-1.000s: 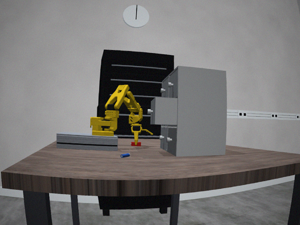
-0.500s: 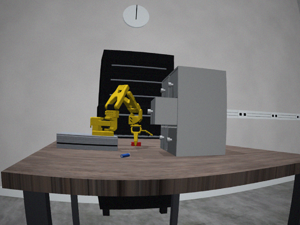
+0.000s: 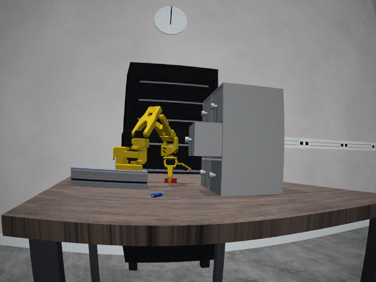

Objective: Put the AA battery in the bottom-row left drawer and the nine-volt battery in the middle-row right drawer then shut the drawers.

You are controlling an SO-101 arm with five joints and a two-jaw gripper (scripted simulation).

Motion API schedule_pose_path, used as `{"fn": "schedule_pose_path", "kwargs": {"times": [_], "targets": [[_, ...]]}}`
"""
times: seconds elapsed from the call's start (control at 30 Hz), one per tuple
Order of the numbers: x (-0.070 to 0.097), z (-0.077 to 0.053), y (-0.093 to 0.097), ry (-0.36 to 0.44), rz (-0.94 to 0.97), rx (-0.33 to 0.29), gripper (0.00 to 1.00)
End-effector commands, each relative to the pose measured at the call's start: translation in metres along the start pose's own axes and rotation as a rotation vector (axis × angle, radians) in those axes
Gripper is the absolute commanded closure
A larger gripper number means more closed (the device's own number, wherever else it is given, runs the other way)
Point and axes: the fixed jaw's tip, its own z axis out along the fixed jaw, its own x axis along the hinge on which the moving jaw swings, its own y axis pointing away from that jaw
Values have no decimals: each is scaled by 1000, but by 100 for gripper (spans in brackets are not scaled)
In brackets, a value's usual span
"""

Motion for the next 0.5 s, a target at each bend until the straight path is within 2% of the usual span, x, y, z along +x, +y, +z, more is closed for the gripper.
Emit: {"fn": "schedule_pose_path", "kwargs": {"times": [0.0, 0.47], "targets": [[1, 2, -3, 4, -3, 7, 72], [1, 2, -3, 4, -3, 7, 80]]}}
